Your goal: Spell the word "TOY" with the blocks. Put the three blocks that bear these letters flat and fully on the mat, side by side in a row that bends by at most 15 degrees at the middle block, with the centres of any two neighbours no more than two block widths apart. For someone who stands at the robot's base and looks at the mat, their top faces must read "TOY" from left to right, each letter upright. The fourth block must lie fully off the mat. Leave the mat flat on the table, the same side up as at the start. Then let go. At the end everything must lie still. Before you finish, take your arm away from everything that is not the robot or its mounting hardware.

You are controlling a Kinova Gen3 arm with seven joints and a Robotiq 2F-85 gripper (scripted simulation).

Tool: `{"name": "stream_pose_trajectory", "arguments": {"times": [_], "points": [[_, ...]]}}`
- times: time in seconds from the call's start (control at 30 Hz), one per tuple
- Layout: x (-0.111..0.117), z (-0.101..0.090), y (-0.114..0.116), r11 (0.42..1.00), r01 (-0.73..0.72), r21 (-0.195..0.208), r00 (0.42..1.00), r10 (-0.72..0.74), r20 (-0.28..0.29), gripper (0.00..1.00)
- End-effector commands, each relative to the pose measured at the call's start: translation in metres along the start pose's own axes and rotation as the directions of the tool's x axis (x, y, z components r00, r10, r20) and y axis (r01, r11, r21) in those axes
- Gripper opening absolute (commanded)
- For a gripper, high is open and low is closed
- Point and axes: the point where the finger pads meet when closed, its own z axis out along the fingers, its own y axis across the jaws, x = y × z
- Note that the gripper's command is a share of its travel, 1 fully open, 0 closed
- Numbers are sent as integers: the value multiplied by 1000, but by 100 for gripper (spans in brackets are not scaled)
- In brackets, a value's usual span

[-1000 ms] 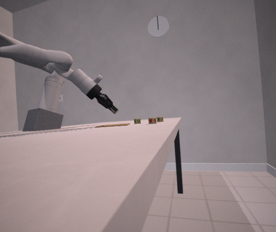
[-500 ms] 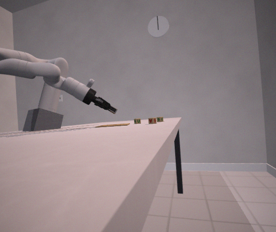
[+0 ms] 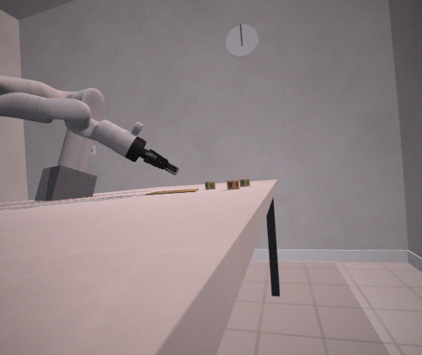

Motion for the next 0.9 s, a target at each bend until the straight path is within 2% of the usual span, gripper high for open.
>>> {"name": "stream_pose_trajectory", "arguments": {"times": [0.0,0.5,0.87], "points": [[-4,3,0,1000,-3,0,1000,3,-1,21],[-35,21,1,1000,-3,0,1000,3,-1,21],[-39,24,1,1000,-3,0,1000,3,-1,21]]}}
